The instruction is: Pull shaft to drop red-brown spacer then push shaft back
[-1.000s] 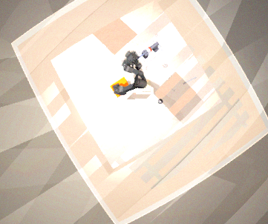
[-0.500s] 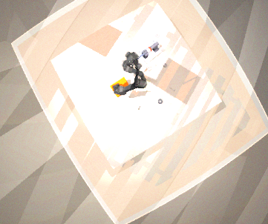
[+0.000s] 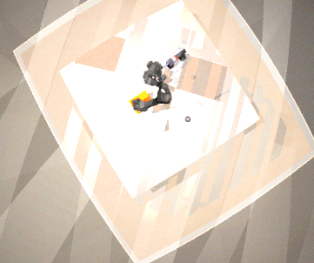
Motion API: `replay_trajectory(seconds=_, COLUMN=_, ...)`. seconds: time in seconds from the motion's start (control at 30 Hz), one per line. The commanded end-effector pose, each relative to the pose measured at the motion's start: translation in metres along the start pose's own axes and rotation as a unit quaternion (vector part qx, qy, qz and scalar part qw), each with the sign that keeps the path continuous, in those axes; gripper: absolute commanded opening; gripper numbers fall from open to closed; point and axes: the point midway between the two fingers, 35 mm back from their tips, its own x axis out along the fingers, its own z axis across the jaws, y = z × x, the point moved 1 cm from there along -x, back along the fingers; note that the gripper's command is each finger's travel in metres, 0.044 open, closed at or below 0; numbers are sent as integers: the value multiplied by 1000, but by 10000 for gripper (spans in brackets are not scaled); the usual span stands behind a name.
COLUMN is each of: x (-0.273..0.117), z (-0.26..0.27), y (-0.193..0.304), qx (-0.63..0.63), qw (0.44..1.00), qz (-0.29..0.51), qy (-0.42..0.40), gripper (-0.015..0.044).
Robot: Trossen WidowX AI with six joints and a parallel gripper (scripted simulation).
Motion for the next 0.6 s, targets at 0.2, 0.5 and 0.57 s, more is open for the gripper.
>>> replay_trajectory(seconds=0.2, x=-1, z=-1, y=1, qx=3, qw=1000, qz=0, qy=2, gripper=0)
replay_trajectory(seconds=0.5, x=-2, z=-1, y=1, qx=3, qw=1000, qz=0, qy=2, gripper=0)
replay_trajectory(seconds=0.57, x=-2, z=-1, y=2, qx=3, qw=1000, qz=0, qy=2, gripper=0)
